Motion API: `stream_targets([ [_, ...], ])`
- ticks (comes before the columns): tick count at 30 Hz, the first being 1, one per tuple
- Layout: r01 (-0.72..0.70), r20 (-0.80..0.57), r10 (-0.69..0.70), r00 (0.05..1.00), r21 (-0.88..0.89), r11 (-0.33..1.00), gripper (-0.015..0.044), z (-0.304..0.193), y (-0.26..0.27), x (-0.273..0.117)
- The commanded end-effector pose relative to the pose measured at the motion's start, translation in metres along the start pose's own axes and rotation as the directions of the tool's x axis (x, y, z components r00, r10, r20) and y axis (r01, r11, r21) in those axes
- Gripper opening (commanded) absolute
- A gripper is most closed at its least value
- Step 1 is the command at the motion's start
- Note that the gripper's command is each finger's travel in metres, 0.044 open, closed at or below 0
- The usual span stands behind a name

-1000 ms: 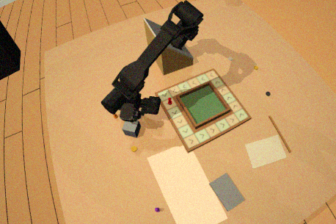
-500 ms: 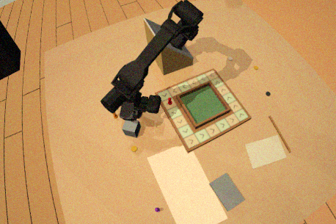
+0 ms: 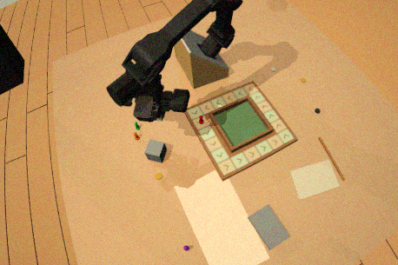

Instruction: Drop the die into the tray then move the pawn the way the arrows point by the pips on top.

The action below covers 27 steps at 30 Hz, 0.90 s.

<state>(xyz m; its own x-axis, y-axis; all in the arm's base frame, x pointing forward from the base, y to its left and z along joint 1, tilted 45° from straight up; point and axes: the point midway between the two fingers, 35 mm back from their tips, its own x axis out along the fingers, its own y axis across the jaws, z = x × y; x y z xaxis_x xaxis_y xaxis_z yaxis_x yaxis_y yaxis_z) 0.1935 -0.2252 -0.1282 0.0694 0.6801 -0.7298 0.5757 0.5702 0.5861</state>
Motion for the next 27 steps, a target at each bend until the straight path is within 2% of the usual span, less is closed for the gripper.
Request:
stream_targets([
  [1, 0.002, -0.015, -0.001, 1.000, 0.013, 1.000, 0.0000, -0.003, 0.004, -0.003],
  [14, 0.019, 0.000, -0.019, 1.000, 0.295, 0.955, 0.0000, -0.003, 0.078, -0.001],
  [27, 0.013, 0.004, -0.018, 1.000, 0.550, 0.835, 0.0000, -0.021, 0.150, 0.010],
])
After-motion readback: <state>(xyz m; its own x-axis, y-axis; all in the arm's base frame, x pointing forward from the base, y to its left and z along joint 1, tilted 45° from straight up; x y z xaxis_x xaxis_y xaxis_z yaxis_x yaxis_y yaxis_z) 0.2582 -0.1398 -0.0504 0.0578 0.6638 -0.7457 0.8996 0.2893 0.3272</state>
